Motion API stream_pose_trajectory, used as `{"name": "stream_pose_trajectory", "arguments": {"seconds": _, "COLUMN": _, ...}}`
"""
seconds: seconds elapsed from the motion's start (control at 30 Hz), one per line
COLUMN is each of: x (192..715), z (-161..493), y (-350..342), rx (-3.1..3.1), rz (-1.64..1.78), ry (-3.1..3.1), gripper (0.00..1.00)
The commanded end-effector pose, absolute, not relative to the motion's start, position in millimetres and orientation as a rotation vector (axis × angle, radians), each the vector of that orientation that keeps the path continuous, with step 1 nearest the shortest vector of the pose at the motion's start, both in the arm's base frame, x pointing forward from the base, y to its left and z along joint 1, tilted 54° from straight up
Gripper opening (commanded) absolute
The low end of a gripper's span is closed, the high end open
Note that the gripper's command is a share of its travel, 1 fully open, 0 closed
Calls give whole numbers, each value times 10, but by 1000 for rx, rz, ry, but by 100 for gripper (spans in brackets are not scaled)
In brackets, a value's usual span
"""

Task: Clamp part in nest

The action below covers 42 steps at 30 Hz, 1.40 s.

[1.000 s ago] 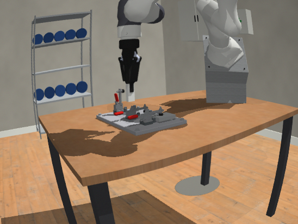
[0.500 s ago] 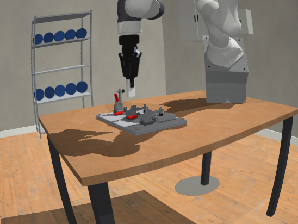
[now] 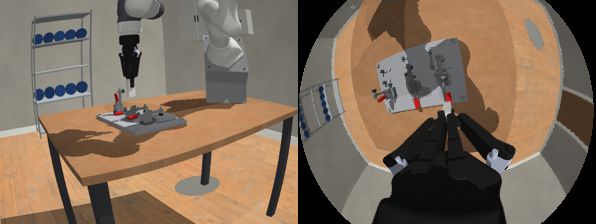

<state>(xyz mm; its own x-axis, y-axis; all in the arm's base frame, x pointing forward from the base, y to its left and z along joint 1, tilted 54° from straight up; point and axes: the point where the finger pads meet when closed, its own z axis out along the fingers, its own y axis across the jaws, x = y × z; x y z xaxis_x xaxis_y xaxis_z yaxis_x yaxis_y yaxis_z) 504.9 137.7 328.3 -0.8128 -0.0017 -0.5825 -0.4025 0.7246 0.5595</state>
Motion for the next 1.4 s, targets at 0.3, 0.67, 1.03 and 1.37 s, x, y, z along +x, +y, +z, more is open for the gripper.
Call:
{"name": "stream_pose_trajectory", "arguments": {"seconds": 0.3, "x": 5037, "z": 3279, "y": 1378, "rx": -302, "rz": 947, "ry": 2371, "gripper": 0}}
{"name": "stream_pose_trajectory", "arguments": {"seconds": 0.67, "x": 5037, "z": 3279, "y": 1378, "rx": -302, "rz": 947, "ry": 2371, "gripper": 0}}
{"name": "stream_pose_trajectory", "arguments": {"seconds": 1.03, "x": 5037, "z": 3279, "y": 1378, "rx": -302, "rz": 947, "ry": 2371, "gripper": 100}}
{"name": "stream_pose_trajectory", "arguments": {"seconds": 1.37, "x": 5037, "z": 3279, "y": 1378, "rx": -302, "rz": 947, "ry": 2371, "gripper": 100}}
